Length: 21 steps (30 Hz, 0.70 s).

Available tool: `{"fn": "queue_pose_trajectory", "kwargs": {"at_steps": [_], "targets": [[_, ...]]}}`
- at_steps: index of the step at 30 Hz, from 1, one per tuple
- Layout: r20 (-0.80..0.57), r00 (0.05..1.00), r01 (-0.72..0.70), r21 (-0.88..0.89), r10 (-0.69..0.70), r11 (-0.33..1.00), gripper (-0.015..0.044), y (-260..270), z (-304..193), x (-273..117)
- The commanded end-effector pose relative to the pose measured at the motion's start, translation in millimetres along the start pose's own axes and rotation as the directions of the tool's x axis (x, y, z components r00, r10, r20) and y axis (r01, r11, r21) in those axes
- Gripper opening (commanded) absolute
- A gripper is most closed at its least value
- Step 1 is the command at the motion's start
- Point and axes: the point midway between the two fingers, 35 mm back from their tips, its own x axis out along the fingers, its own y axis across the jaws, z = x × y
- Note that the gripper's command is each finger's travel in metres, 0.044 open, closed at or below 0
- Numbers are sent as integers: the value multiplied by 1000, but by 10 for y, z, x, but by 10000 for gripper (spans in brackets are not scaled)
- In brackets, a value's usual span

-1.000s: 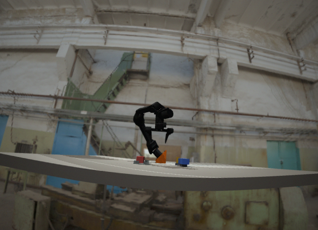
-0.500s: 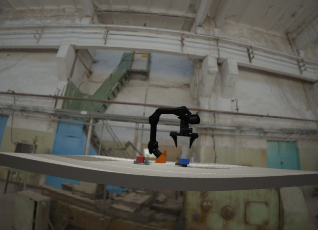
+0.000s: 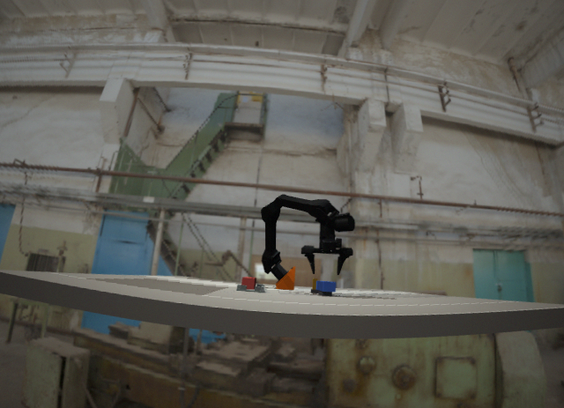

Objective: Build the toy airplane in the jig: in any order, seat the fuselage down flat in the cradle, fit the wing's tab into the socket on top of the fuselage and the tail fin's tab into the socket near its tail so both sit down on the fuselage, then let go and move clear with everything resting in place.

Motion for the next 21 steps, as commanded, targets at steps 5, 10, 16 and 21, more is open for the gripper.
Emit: {"fn": "queue_pose_trajectory", "kwargs": {"at_steps": [5, 10, 16, 21], "targets": [[-1, 1000, 3, -4, -3, 1000, 440, -9, -2, 136], [-1, 1000, 3, -6, -3, 1000, 440, -8, 0, 216], [-1, 1000, 3, -5, -3, 1000, 440, -9, 2, 312], [-1, 1000, 4, -4, -4, 1000, 440, -10, 2, 393]]}}
